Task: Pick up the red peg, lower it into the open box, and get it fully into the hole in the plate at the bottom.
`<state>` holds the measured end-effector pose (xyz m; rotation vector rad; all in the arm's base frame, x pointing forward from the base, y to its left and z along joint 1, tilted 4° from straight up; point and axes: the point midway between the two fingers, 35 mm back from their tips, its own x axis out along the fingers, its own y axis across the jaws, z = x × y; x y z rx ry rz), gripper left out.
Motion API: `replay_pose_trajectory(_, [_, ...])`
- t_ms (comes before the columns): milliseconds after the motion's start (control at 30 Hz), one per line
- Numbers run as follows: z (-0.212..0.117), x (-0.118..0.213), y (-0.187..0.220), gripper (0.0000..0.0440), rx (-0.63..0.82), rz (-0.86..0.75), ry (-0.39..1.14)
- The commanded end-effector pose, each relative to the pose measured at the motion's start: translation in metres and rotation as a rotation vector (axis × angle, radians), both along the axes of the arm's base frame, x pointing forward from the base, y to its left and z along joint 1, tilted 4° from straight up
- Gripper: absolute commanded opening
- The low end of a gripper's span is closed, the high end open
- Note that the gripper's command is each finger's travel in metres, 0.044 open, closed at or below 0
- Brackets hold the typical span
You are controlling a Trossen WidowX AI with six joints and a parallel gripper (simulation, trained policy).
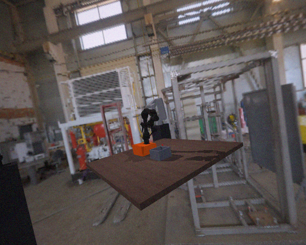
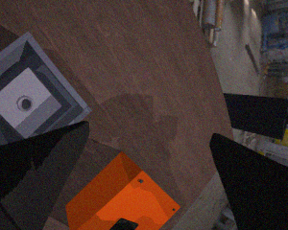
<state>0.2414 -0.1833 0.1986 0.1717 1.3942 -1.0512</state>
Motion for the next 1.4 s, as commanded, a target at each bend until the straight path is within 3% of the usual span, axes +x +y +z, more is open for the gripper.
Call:
replay_pose_trajectory(0, [0.001,0.01,0.028,0.044,0.013,0.018,-0.06])
replay_pose_trajectory(300, [-0.01,0.02,0.112,0.044,0.082,0.048,-0.169])
replay_pose_trajectory(700, [-0.041,-0.005,0.196,0.044,0.173,0.019,-0.184])
replay_pose_trajectory(1367, [-0.12,-0.042,0.249,0.044,0.204,-0.125,-0.129])
